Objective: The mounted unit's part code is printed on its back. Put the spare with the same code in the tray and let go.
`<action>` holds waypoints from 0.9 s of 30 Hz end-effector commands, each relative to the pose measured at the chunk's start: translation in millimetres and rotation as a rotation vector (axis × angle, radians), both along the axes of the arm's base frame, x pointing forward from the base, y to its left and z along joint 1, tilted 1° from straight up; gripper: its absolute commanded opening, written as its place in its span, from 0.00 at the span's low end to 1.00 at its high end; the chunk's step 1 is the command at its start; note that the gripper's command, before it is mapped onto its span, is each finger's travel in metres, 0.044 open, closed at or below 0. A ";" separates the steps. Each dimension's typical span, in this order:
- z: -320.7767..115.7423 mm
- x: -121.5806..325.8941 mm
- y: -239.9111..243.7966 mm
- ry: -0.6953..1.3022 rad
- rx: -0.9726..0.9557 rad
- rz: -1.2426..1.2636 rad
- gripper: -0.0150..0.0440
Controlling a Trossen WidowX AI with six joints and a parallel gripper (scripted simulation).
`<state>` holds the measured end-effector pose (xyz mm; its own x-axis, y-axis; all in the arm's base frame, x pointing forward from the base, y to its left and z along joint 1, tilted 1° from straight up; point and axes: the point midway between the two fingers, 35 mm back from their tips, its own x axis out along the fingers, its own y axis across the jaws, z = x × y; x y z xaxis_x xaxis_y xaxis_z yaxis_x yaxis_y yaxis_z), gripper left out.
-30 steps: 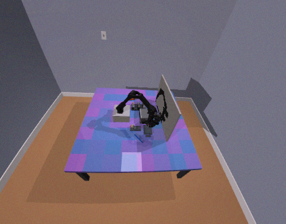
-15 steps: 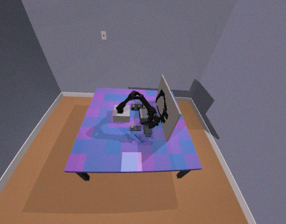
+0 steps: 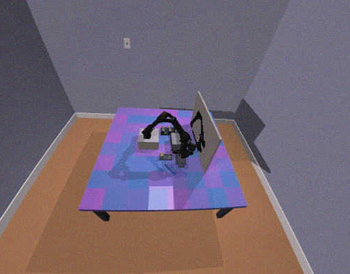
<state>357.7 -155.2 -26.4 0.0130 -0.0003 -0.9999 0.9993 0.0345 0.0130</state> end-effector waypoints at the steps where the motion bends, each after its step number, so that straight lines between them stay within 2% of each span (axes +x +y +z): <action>1: -5.1 -0.8 0.0 0.000 -0.003 -0.007 0.25; 16: -21.4 -3.8 1.4 0.000 -0.003 -0.007 0.25; 27: -18.2 -3.1 1.4 0.001 0.000 0.000 0.74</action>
<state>354.8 -153.8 -44.8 0.0140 -0.0005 -0.9999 0.9993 0.0344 0.0140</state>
